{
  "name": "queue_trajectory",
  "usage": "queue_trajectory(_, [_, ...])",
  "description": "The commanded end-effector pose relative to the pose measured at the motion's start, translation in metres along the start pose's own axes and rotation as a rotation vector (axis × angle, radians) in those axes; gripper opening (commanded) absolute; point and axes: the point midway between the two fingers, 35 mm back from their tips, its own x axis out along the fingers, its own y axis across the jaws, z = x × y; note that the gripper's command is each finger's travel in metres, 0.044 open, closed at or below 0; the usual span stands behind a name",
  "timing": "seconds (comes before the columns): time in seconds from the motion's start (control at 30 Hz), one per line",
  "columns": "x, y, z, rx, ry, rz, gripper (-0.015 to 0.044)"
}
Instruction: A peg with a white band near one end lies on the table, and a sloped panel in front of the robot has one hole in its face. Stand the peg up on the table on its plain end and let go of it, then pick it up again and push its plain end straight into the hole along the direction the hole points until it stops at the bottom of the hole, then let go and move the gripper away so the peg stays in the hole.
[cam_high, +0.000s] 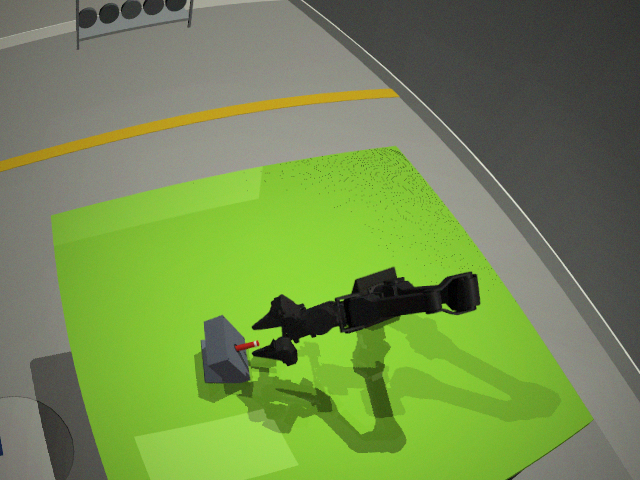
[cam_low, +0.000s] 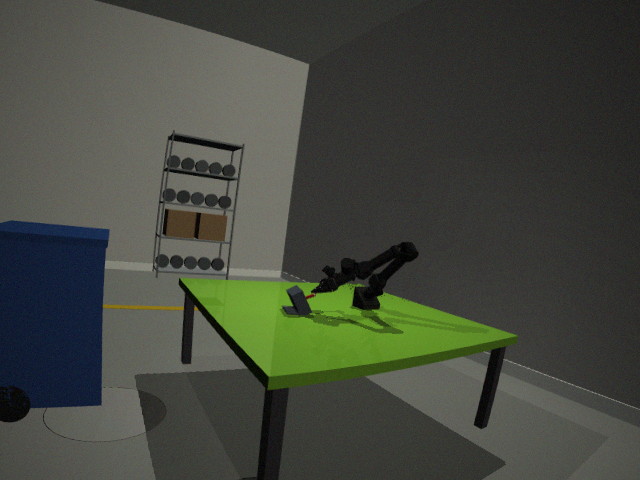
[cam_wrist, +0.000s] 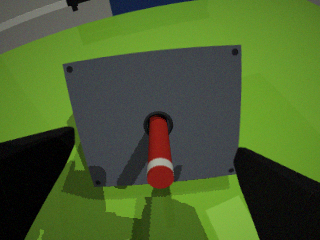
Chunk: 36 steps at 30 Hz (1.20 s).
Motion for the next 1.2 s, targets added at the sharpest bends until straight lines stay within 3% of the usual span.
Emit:
queue_trajectory(0.0, [-0.005,0.002,0.001,-0.004,0.0,0.006,0.044])
queue_trajectory(1.17, [-0.033,0.003,0.003,-0.002,0.001,0.001,0.044])
